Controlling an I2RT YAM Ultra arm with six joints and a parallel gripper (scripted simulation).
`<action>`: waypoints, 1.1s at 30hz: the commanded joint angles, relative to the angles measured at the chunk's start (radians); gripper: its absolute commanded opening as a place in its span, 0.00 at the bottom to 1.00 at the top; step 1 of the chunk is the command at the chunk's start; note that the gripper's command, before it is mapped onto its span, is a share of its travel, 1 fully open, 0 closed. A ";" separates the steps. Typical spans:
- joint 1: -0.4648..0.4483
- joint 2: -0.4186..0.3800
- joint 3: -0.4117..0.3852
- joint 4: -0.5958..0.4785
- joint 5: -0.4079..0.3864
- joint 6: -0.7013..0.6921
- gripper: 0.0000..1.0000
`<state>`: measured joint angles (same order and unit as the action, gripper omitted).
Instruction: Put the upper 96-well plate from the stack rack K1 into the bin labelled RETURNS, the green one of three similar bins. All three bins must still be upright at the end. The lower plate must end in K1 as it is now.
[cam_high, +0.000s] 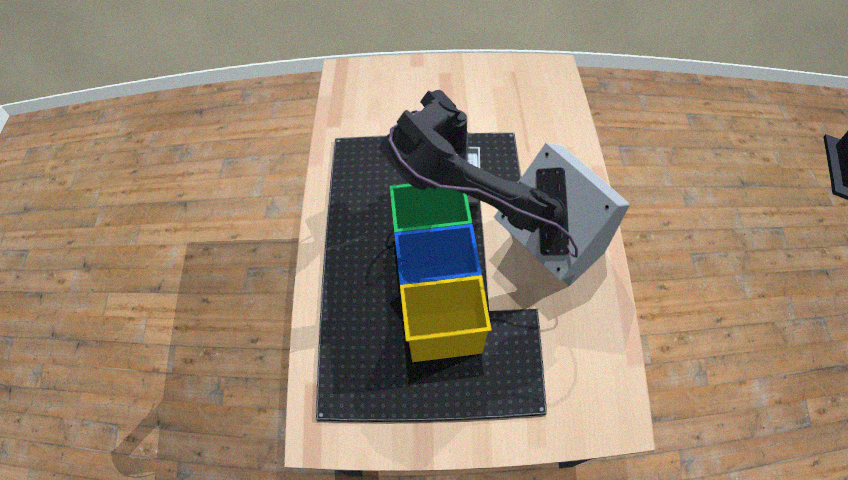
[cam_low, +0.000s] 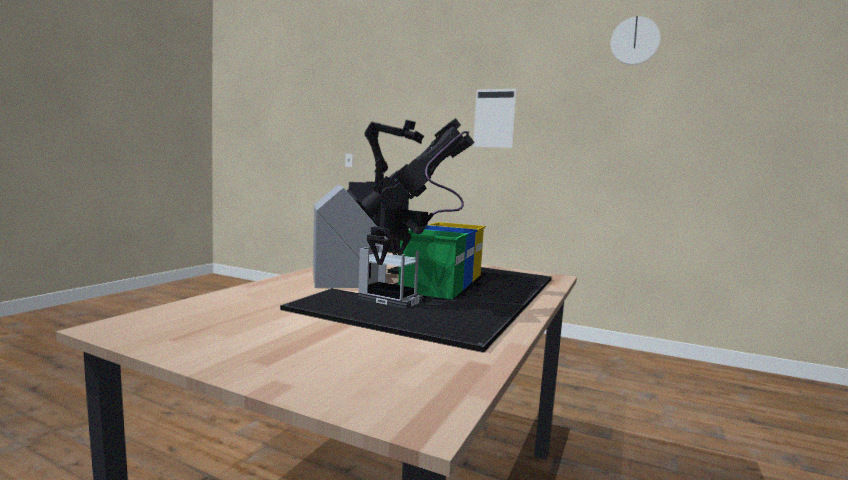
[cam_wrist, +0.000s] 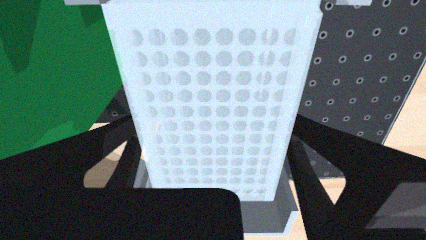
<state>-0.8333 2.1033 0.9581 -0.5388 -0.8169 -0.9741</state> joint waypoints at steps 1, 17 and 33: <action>-0.042 -0.043 0.043 -0.063 -0.010 -0.032 0.00; -0.098 -0.070 0.085 -0.191 0.001 -0.113 0.00; -0.153 -0.090 0.135 -0.316 0.020 -0.190 0.00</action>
<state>-0.9470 2.0487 1.0500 -0.8051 -0.7990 -1.1374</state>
